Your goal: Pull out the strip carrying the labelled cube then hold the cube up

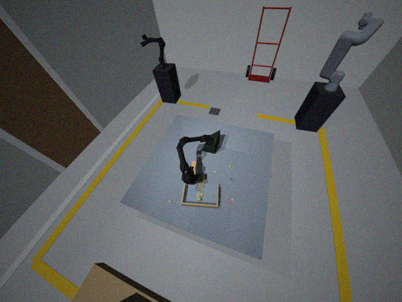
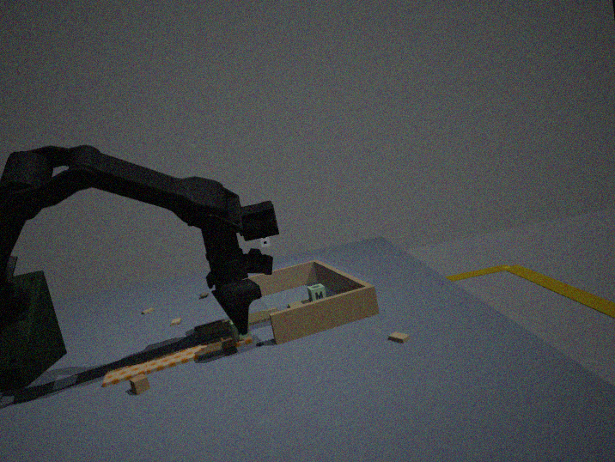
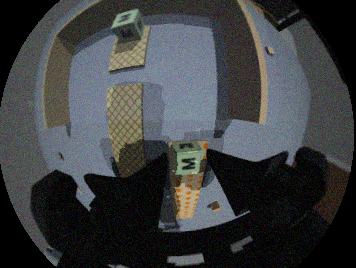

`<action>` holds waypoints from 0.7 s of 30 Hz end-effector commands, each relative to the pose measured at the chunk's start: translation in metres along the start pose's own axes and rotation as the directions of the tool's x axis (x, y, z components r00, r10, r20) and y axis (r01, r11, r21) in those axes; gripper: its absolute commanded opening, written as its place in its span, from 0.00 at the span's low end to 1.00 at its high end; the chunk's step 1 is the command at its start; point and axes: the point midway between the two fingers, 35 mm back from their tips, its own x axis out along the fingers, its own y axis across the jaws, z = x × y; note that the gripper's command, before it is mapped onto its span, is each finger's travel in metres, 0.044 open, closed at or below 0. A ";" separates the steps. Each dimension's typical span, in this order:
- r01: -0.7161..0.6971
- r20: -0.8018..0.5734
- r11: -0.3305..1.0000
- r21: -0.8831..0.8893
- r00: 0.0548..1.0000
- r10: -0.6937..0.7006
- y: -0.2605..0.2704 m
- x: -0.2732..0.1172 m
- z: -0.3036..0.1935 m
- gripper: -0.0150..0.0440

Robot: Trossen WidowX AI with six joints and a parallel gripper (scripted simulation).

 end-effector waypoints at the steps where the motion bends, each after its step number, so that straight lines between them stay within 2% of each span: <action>1: 0.002 -0.004 1.000 -0.008 1.000 -0.002 0.002 0.006 -0.002 0.68; 4: 0.002 -0.005 1.000 -0.008 1.000 -0.002 0.002 0.006 -0.002 0.68; 7: -0.001 -0.003 1.000 0.000 1.000 0.001 0.000 0.005 -0.001 0.54; 16: -0.001 -0.003 1.000 0.000 1.000 0.001 0.000 0.005 -0.001 0.44; 20: -0.001 -0.003 1.000 -0.001 1.000 0.001 0.001 0.003 -0.003 0.26; 21: -0.001 -0.003 1.000 -0.001 1.000 0.001 0.003 0.000 -0.005 0.25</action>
